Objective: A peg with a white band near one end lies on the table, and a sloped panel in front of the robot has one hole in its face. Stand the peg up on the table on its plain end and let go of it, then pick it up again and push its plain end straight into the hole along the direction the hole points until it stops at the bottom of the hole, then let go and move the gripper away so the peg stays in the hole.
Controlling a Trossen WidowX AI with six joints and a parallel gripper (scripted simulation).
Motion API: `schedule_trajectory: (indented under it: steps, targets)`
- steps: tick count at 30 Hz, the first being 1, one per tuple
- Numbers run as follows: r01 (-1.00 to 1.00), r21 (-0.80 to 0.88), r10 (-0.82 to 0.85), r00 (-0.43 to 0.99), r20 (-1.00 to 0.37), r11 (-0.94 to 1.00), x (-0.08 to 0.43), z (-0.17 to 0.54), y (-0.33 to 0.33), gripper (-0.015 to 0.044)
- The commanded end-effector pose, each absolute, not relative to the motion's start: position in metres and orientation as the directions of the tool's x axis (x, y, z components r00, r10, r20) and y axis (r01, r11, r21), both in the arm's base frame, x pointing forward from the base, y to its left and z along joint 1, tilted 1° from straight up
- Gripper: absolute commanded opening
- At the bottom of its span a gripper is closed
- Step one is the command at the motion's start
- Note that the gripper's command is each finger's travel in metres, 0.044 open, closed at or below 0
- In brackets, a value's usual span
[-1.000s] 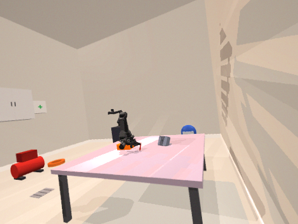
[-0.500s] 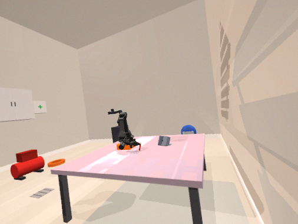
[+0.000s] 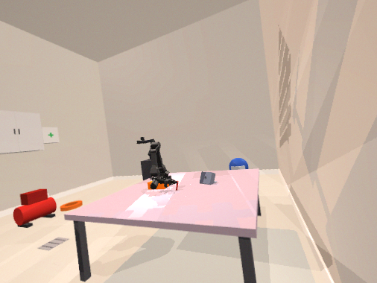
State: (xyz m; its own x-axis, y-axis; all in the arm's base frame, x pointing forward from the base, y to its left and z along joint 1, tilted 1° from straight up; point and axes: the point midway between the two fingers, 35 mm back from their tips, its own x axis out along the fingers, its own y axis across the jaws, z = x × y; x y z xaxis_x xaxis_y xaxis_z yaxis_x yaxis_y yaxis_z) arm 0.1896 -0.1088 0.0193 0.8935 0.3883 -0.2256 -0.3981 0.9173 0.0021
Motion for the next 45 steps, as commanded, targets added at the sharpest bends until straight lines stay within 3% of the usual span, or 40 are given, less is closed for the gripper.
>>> schedule_trajectory:
  steps: [1, 45]
  targets:
    - [-0.398, 0.002, 0.388, 0.893, -0.226, 0.917, 0.1885, 0.0191, -0.1092, 0.0049]
    - [-0.376, 0.024, 0.374, 0.908, -0.189, 0.926, 0.1801, 0.0163, -0.1119, 0.0049]
